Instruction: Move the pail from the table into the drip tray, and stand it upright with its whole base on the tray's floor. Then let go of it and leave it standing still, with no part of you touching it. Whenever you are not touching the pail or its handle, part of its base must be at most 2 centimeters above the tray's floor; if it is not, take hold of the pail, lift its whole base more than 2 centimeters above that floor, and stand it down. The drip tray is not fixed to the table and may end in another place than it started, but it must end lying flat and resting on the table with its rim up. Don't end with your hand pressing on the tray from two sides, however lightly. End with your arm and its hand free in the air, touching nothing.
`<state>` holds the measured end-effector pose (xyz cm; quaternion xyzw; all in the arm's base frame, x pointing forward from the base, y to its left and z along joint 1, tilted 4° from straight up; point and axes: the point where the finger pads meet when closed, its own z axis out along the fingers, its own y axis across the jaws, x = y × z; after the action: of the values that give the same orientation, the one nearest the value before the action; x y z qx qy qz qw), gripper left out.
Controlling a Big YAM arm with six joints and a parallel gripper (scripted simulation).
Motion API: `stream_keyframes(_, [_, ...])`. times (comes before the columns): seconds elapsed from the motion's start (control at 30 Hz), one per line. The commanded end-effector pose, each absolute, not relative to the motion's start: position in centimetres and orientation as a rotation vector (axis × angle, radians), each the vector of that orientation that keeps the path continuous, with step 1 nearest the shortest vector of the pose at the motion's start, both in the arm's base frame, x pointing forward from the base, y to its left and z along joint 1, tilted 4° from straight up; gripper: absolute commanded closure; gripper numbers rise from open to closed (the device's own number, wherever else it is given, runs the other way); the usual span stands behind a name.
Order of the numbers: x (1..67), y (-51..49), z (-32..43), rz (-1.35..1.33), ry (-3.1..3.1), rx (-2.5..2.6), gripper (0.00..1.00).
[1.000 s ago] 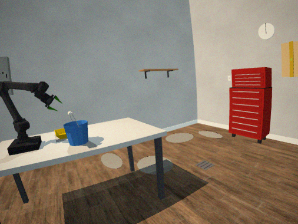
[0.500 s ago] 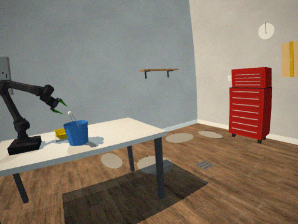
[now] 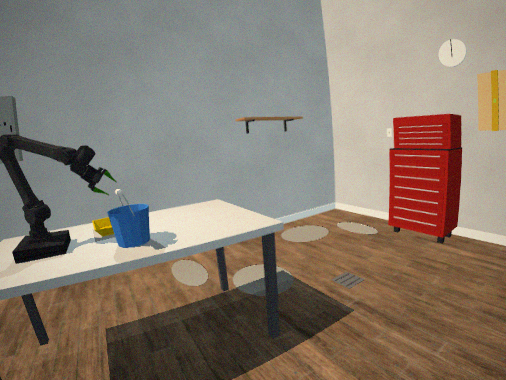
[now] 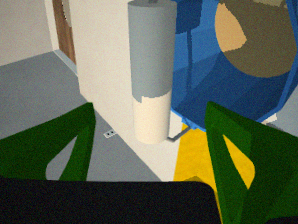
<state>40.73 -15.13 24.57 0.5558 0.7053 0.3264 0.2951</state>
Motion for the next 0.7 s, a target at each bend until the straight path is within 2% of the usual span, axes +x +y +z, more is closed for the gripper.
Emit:
stream_keyframes(0.0, [41.5,-15.5,26.9,0.865,1.844,1.426,0.31])
stream_keyframes(0.67, [41.1,-14.7,25.7,0.872,1.851,1.432,0.31])
